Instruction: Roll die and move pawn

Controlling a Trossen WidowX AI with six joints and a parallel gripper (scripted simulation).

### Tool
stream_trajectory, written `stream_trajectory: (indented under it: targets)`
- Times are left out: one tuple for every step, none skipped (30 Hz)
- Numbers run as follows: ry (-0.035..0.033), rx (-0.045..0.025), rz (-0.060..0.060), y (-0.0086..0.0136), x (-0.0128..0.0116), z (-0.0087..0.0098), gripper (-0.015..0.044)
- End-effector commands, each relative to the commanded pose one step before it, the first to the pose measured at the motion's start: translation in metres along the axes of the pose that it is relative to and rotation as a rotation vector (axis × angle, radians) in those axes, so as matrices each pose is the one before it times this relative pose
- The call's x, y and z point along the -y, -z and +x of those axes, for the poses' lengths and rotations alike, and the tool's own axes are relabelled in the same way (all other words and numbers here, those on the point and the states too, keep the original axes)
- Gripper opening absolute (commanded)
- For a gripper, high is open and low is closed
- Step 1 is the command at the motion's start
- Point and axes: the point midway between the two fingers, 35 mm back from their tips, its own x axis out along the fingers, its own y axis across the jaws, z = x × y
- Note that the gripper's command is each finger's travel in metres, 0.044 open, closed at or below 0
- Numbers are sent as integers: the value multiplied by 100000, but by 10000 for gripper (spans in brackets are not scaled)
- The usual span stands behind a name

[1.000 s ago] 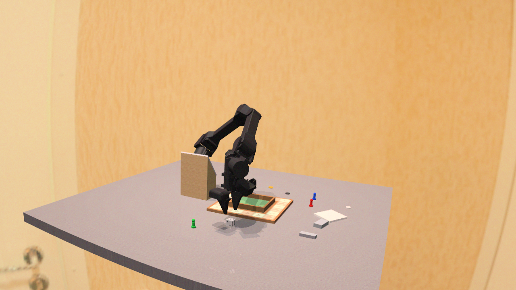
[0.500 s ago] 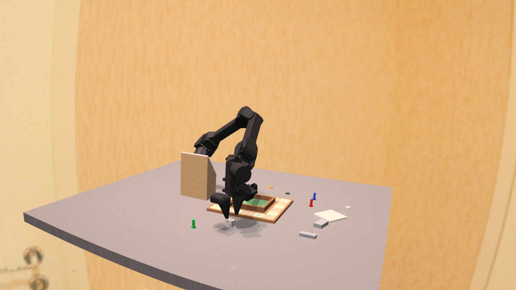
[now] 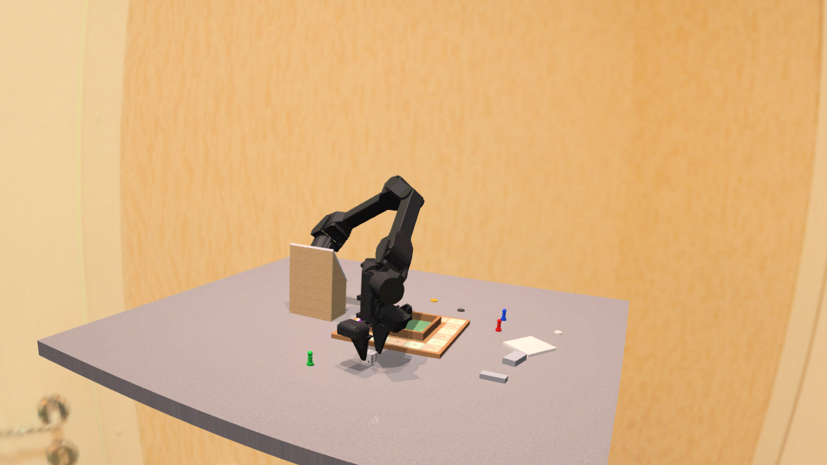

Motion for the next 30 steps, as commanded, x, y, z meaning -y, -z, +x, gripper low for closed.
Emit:
stream_trajectory:
  targets:
    - [-795, -620, 1427, 390, 70, 526, 222]
    - [0, 0, 0, 0, 0, 0, 196]
    - [0, 0, 0, 0, 0, 0, 170]
    - [0, 0, 0, 0, 0, 0, 144]
    - [0, 0, 0, 0, 0, 0, 118]
    - [0, 0, 0, 0, 0, 0, 111]
    - [0, 0, 0, 0, 0, 0, 104]
    - [0, 0, 0, 0, 0, 0, 97]
    - [0, 0, 0, 0, 0, 0, 91]
    - [0, 0, 0, 0, 0, 0, 84]
    - [0, 0, 0, 0, 0, 0, 77]
    - [0, 0, 0, 0, 0, 0, 71]
    - [0, 0, 0, 0, 0, 0, 45]
    - [331, 59, 75, 33, 63, -66, 18]
    - [995, 178, 231, 100, 190, -199, 0]
    - [1500, 267, 364, 141, 296, -412, 0]
    - [76, 13, 23, -56, 63, -660, 0]
    - [63, 6, 20, -42, 60, -666, 0]
    - [50, -1, 18, -28, 57, -670, 0]
    - [36, -8, 15, -13, 53, -675, 0]
    - [22, -14, 12, 1, 49, -679, 0]
    - [9, -19, 9, 15, 45, -683, 0]
    - [-5, -25, 5, 30, 41, -687, 0]
    - [-178, -45, -41, 26, 8, -732, 0]
    - [-223, -54, -53, 49, 0, -843, 0]
    - [-244, -55, -60, 70, -10, -848, 0]
    - [-265, -56, -67, 90, -20, -852, 0]
    - [-286, -56, -75, 111, -31, -856, 0]
    - [-307, -56, -82, 132, -43, -859, 0]
    - [-324, -54, -89, 150, -54, -852, 0]
